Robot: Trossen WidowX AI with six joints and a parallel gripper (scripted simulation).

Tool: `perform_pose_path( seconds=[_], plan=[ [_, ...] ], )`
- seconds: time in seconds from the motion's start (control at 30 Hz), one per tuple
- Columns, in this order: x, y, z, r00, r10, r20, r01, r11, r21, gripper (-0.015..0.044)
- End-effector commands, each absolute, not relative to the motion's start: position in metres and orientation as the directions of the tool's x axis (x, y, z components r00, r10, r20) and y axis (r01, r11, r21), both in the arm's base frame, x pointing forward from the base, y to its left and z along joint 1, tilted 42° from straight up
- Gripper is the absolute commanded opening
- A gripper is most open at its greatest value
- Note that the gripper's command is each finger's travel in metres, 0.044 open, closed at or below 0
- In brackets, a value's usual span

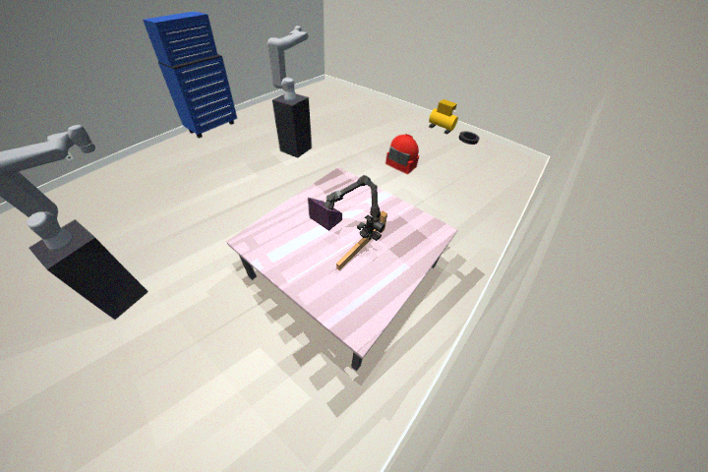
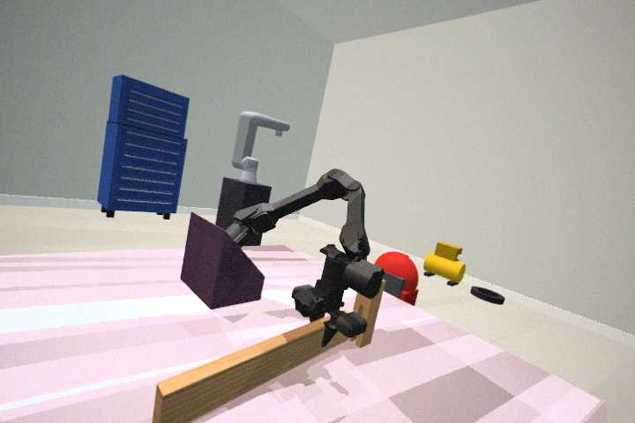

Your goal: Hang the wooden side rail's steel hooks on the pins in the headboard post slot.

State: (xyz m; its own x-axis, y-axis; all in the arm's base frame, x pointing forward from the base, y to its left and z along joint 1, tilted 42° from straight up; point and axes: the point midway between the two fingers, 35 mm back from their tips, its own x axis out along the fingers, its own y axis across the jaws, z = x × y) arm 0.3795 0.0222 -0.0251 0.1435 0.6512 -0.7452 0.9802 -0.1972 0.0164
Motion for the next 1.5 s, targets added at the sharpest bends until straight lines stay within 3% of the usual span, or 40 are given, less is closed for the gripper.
perform_pose_path(
  seconds=[0.0, 1.47],
  plan=[
    [0.3819, 0.0195, -0.0212, 0.157, 0.649, -0.744, 0.978, -0.209, 0.024, 0.0000],
    [0.3827, 0.0228, -0.0178, 0.157, 0.649, -0.744, 0.978, -0.209, 0.024, 0.0000]
  ],
)
